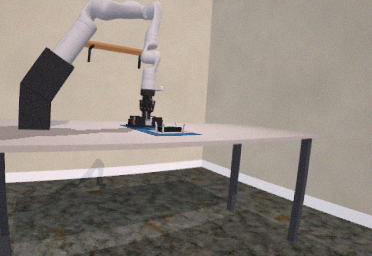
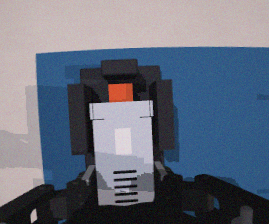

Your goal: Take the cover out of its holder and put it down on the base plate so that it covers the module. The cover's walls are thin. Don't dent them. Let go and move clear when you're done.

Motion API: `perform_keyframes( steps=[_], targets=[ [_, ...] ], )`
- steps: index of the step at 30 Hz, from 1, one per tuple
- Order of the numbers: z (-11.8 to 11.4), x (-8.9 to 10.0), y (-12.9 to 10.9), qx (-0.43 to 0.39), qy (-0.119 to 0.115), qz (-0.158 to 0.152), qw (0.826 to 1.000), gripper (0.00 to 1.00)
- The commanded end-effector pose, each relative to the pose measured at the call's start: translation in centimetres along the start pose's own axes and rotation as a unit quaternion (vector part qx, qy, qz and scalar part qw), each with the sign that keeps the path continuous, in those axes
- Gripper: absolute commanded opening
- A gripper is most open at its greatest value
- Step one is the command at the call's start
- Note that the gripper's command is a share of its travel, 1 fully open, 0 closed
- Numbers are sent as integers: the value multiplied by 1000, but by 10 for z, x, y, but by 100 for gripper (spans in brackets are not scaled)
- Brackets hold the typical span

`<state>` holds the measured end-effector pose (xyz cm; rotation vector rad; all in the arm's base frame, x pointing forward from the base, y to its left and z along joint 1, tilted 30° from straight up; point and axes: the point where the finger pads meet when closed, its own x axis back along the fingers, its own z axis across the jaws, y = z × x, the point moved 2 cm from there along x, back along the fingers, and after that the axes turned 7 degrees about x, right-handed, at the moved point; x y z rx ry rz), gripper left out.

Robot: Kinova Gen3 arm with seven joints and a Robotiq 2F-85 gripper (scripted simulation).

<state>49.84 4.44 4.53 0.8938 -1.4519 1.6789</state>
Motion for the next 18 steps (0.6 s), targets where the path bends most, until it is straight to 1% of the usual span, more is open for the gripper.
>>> perform_keyframes(
  steps=[1,6,15,18],
  targets=[
    [0,10,-2,1,0,2,1000,0],
    [0,8,-1,-1,0,1,1000,0],
    [0,35,-1,-1,0,1,1000,0],
    [0,35,-1,-1,0,1,1000,0]
  ],
)
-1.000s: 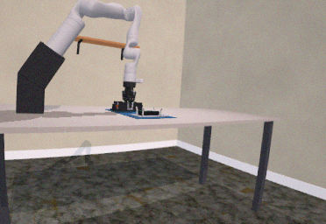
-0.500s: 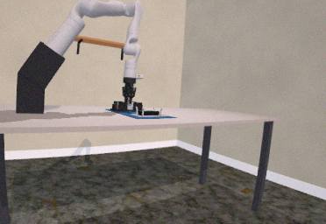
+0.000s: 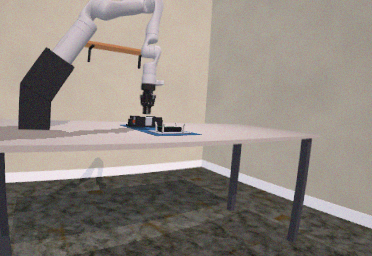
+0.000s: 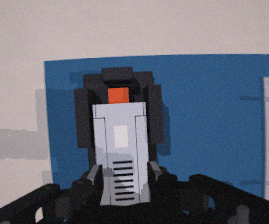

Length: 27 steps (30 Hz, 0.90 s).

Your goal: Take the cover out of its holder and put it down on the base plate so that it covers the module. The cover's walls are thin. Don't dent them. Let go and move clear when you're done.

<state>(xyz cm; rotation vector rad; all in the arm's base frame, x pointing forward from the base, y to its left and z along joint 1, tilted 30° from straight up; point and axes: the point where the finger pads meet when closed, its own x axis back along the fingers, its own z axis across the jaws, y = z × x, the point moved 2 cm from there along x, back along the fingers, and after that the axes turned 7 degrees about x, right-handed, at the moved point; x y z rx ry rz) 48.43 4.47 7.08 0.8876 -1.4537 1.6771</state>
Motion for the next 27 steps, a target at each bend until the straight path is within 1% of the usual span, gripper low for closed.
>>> perform_keyframes(
  steps=[1,5,27],
  targets=[
    [-2,6,-1,1,-2,1,1000,0],
    [0,4,-3,-2,-1,3,1000,1],
    [0,4,-3,-2,-1,3,1000,0]
  ],
)
